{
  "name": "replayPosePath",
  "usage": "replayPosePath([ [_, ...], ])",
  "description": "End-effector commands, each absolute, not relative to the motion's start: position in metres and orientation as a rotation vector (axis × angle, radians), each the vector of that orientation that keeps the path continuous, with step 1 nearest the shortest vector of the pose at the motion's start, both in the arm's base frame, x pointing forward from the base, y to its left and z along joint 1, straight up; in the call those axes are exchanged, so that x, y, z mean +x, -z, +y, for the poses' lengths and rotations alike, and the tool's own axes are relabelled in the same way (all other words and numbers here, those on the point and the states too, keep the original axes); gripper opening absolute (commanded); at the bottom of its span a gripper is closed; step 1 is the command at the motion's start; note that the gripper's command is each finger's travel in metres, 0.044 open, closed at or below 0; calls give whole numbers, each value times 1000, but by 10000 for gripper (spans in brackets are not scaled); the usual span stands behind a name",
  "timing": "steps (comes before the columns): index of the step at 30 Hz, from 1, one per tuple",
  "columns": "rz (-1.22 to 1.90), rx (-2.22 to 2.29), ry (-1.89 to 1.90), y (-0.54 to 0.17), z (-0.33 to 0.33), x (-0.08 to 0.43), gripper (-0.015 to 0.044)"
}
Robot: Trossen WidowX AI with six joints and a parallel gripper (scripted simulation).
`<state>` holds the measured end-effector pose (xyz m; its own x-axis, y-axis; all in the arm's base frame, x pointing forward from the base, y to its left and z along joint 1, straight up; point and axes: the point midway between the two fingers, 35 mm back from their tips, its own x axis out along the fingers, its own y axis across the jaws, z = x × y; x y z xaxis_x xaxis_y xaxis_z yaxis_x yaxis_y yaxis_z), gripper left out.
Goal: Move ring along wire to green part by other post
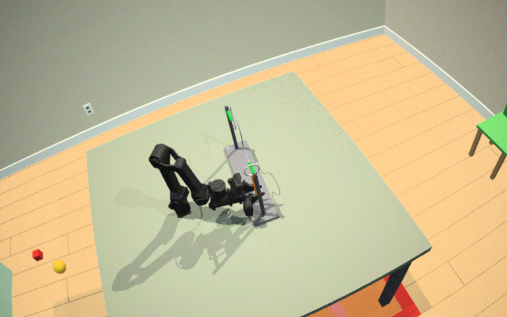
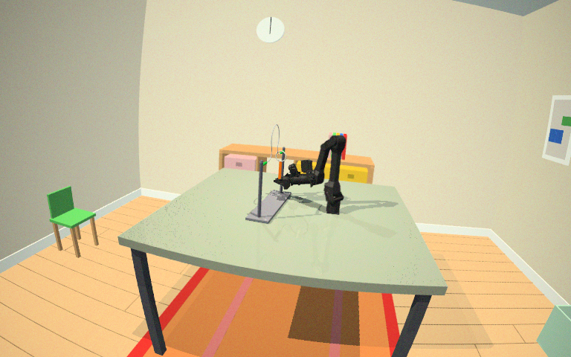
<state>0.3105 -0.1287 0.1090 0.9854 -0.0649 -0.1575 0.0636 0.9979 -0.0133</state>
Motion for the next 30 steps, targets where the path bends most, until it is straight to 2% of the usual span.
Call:
replayPosePath([
  [1,157,-6,69,-109,-129,311,160],
  [6,157,-6,69,-109,-129,311,160],
  [18,159,-8,65,-109,-129,311,-150],
  [30,158,-9,65,-113,-129,311,-150],
])
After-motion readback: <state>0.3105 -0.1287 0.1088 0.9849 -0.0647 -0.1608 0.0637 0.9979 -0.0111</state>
